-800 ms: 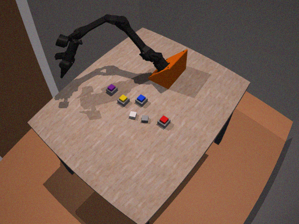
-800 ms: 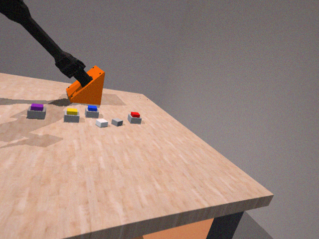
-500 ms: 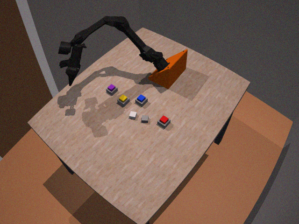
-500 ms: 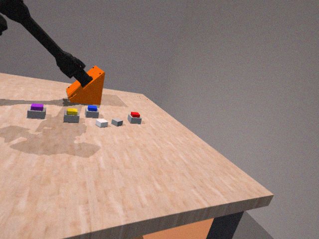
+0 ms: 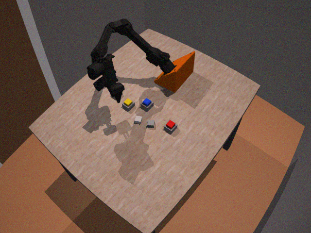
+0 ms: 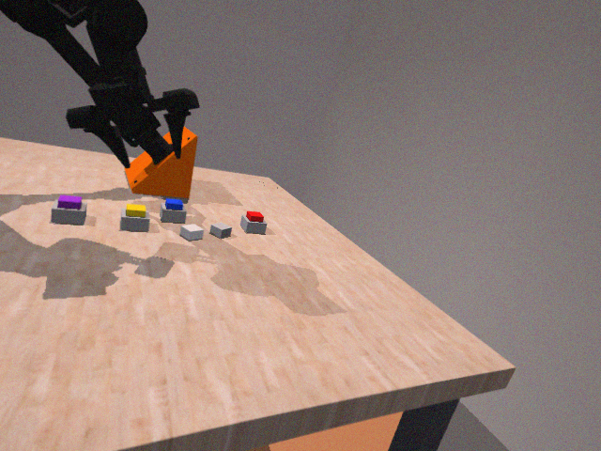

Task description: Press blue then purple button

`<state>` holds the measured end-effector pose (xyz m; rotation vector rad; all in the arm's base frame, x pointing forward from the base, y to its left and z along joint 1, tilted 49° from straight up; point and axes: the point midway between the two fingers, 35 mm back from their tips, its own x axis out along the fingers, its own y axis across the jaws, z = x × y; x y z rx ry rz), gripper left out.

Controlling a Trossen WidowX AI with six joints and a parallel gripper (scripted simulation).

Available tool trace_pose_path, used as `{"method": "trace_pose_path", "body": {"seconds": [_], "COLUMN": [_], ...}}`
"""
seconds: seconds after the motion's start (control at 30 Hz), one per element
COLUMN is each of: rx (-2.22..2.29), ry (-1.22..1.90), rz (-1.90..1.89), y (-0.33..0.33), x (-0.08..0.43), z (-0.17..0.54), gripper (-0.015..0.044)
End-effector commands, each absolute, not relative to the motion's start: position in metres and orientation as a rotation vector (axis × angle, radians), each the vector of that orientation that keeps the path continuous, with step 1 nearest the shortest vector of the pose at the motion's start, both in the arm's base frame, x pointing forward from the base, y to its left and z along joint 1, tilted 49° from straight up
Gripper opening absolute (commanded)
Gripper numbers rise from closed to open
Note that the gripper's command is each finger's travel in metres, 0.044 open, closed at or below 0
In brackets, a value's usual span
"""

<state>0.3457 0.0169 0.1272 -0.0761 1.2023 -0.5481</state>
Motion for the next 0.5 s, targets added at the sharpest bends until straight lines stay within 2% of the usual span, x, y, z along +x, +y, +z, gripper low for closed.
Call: {"method": "trace_pose_path", "body": {"seconds": [0.0, 0.2, 0.47], "rx": [-0.249, -0.594, -0.629], "ry": [1.339, 1.417, 1.416], "rz": [-0.592, -0.669, -0.676], "y": [0.042, 0.055, 0.054], "x": [0.296, 0.218, 0.212], "z": [0.083, 0.049, 0.048], "gripper": [0.0400, 0.0400, 0.0400]}}
